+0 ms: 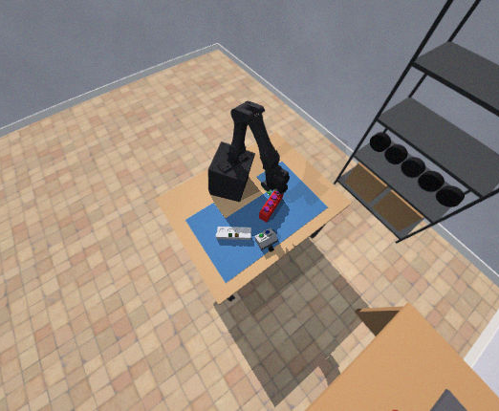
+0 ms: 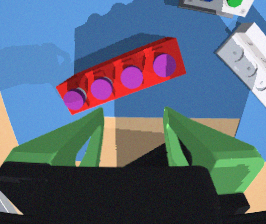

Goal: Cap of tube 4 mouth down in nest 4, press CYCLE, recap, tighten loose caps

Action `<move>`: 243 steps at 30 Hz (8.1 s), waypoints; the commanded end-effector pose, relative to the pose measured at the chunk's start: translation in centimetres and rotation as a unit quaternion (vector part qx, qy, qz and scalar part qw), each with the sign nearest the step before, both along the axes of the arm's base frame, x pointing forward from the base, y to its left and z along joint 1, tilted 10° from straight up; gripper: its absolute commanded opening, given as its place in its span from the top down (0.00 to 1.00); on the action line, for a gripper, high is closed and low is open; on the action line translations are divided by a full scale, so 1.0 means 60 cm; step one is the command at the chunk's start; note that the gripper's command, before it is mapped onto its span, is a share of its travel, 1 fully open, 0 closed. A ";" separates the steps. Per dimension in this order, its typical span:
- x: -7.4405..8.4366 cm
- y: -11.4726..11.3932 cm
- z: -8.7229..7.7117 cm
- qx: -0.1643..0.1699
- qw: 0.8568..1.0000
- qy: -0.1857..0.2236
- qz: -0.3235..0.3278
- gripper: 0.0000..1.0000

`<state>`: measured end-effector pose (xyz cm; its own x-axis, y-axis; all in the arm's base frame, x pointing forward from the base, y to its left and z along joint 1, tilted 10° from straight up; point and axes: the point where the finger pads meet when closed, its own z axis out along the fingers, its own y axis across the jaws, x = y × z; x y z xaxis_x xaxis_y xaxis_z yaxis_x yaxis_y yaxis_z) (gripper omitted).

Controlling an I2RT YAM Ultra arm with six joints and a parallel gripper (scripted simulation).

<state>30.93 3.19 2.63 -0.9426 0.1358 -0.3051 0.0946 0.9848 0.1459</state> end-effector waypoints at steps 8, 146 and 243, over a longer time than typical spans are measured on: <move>0.013 -0.059 -0.053 -0.019 0.999 0.026 0.023 0.51; 0.059 -0.048 -0.243 0.173 0.670 0.130 -0.710 1.00; 0.058 -0.048 -0.240 -0.197 0.610 -0.030 0.767 1.00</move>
<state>34.16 0.39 -12.01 0.0879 -0.9925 -0.0853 -0.9844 -0.0735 -0.1598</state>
